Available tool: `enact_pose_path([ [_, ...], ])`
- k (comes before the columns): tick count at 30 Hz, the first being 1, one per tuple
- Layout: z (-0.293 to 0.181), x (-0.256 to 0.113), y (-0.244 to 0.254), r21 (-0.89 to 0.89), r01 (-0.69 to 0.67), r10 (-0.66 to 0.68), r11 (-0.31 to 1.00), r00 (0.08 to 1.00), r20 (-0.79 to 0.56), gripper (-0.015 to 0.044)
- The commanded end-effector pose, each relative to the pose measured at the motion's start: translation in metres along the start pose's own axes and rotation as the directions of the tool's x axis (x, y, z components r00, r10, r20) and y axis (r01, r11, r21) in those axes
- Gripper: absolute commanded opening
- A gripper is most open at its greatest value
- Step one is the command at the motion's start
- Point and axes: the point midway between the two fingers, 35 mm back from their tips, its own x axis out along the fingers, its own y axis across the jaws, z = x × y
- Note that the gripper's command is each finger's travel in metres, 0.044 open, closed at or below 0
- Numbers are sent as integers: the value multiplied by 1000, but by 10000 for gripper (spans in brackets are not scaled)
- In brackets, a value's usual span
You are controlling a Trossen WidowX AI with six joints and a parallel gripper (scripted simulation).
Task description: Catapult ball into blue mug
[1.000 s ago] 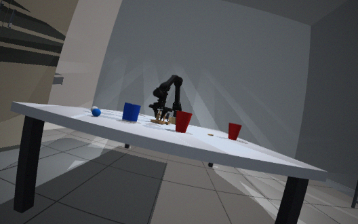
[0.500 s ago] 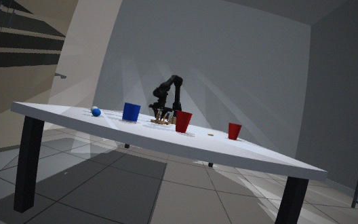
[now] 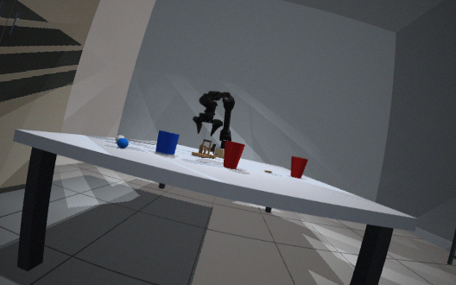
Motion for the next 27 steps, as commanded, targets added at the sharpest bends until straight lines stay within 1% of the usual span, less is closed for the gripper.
enact_pose_path([
  [1, -1, 7, 0, 0, 0, 0, 1000, 1000, -18, 440],
  [3, -1, 4, 0, 0, 0, 0, 1000, 1000, -17, 440],
  [4, -1, -3, 0, 0, 0, 0, 1000, 1000, -16, 440],
  [7, -3, -40, 0, 0, 0, 0, 1000, 1000, -8, 440],
  [8, -4, -47, 0, 0, 0, 0, 1000, 1000, -6, 440],
  [10, -5, -50, 0, 0, 0, 0, 1000, 1000, -6, 440],
  [11, -5, -31, 1, -5, 0, 0, 1000, 1000, -28, 414],
  [15, -1, -18, 27, -71, -1, -1, 997, 999, -35, 309],
  [16, 1, -12, 39, -102, -2, -2, 995, 999, -38, 300],
  [21, 0, 18, 101, -234, -6, -4, 972, 999, -41, 300],
  [24, -5, 39, 147, -306, -12, 4, 952, 1000, -25, 300],
  [27, -14, 57, 185, -342, -22, 15, 939, 1000, -22, 300],
])
